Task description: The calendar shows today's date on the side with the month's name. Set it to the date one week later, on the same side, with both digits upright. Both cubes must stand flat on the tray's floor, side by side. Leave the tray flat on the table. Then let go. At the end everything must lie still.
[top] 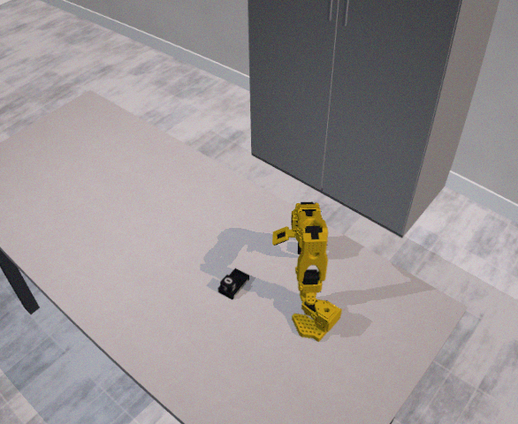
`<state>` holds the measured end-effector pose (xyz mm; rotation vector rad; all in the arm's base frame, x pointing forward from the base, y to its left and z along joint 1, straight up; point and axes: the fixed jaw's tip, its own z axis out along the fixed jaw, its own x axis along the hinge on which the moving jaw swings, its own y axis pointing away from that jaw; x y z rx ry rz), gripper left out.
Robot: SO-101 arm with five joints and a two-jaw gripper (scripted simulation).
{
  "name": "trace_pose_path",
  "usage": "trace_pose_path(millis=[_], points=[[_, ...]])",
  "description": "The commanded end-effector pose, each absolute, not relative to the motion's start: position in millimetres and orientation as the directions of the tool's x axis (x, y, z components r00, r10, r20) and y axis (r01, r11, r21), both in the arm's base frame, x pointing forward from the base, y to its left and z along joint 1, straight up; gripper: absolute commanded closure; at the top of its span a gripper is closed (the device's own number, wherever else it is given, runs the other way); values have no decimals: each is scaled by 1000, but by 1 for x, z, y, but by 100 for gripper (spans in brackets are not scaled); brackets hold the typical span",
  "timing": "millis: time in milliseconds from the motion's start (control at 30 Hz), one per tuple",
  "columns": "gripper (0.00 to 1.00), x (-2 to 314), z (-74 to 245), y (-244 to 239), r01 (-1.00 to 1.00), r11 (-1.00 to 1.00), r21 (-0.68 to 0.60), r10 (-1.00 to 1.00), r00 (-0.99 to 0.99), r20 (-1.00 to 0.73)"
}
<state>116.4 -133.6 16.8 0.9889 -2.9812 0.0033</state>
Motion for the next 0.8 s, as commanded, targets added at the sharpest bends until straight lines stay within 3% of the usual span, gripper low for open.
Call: trace_pose_path(millis=[0, 767], points=[[66, 118, 19, -136, -586, 810, -21, -586, -810, -2], [80, 122, 19, -143, -586, 810, -21, -586, -810, -2]])
